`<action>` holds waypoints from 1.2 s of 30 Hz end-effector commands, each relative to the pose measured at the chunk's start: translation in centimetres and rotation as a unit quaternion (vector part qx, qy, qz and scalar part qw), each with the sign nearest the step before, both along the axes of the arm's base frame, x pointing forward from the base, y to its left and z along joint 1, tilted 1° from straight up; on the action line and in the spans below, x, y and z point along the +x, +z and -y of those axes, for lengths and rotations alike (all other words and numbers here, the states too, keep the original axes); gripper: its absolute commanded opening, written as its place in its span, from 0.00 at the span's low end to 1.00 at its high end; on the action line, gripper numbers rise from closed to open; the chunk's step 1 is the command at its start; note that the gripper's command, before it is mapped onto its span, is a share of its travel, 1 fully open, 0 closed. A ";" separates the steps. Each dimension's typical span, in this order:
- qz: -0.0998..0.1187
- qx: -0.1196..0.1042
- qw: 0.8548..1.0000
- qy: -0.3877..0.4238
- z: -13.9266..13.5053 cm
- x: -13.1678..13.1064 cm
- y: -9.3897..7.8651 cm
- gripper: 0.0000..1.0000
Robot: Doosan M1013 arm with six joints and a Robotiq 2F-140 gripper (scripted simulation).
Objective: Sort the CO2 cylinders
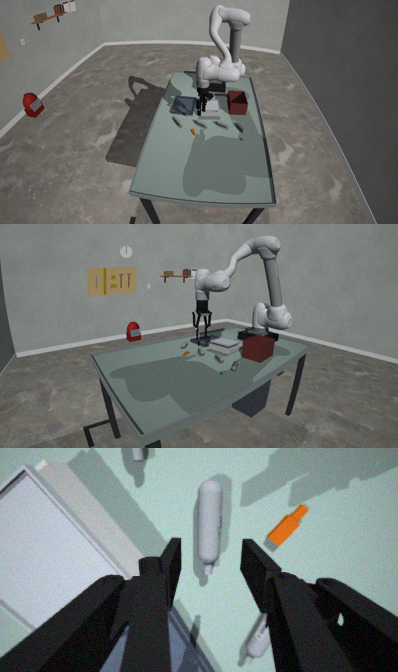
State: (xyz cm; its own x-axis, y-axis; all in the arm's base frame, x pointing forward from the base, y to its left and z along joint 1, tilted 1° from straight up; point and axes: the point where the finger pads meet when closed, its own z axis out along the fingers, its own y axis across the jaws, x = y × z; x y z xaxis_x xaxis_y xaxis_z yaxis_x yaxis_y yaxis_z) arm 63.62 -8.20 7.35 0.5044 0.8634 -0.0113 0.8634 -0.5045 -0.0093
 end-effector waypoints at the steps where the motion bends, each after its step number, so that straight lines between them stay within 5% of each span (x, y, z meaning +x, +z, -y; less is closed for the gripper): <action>1: 0.001 0.000 1.000 0.000 0.0 0.1 -2.3 0.41; 11: 0.001 0.000 1.000 0.000 0.1 0.1 -8.4 0.41; 18: 0.001 0.000 1.000 0.000 0.1 0.1 -10.2 0.41; 36: 0.001 0.000 1.000 0.000 0.1 0.1 -11.0 0.41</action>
